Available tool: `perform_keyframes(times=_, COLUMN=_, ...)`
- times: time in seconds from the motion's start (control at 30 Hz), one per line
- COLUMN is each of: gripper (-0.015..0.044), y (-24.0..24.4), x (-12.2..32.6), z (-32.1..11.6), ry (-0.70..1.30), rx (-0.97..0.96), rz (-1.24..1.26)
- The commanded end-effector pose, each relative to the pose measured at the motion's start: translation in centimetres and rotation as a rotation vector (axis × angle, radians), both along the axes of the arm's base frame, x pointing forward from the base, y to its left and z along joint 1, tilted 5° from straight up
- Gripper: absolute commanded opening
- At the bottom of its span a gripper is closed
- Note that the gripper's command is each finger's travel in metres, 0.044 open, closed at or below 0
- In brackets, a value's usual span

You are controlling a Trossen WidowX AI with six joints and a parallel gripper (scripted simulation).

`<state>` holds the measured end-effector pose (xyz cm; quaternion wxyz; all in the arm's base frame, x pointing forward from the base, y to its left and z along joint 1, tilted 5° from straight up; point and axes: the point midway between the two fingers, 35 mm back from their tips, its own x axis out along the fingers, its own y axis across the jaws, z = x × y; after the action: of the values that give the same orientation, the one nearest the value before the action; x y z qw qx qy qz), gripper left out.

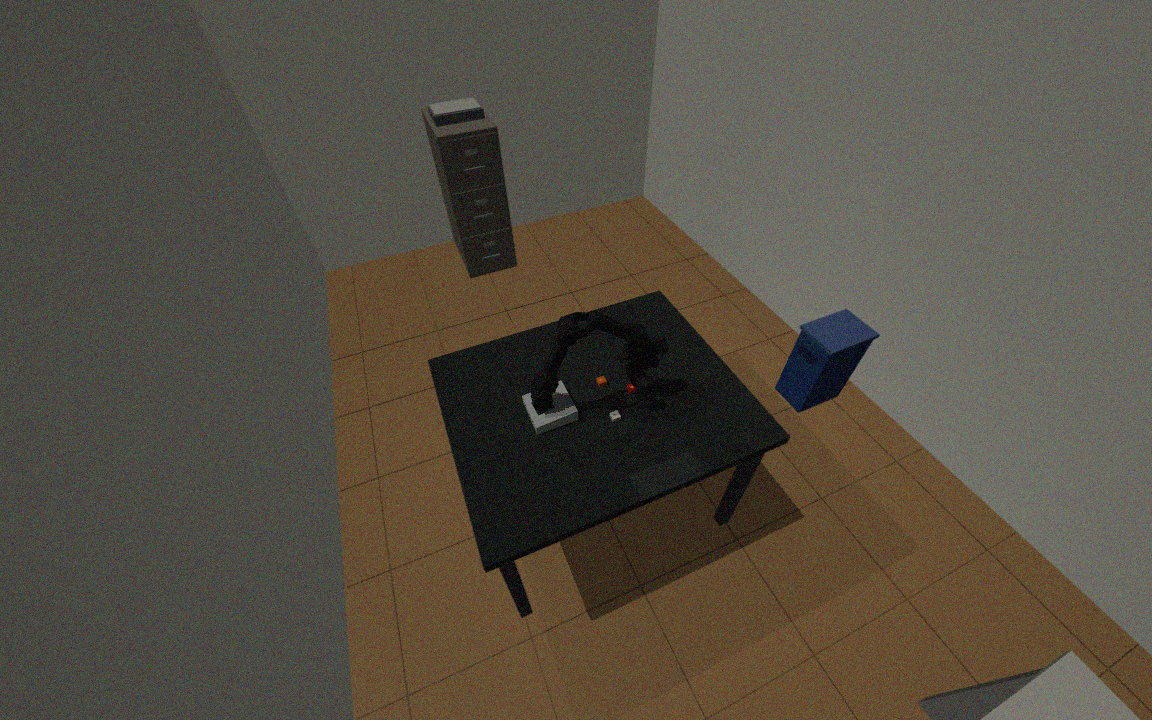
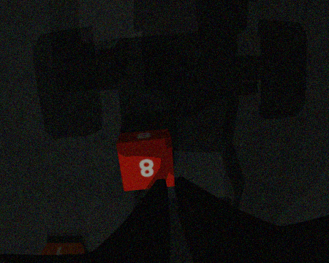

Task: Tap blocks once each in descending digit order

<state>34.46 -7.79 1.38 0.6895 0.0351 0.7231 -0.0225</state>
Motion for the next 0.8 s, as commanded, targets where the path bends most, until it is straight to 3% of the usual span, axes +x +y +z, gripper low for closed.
perform_keyframes(times=0.0, gripper=0.0020, y=0.0, x=-0.1, z=-0.6, ry=0.005, rx=-0.002, rz=0.005)
perform_keyframes(times=0.77, gripper=0.0020, y=0.0, x=-0.1, z=-2.3, ry=-0.001, rx=-0.001, rz=0.001)
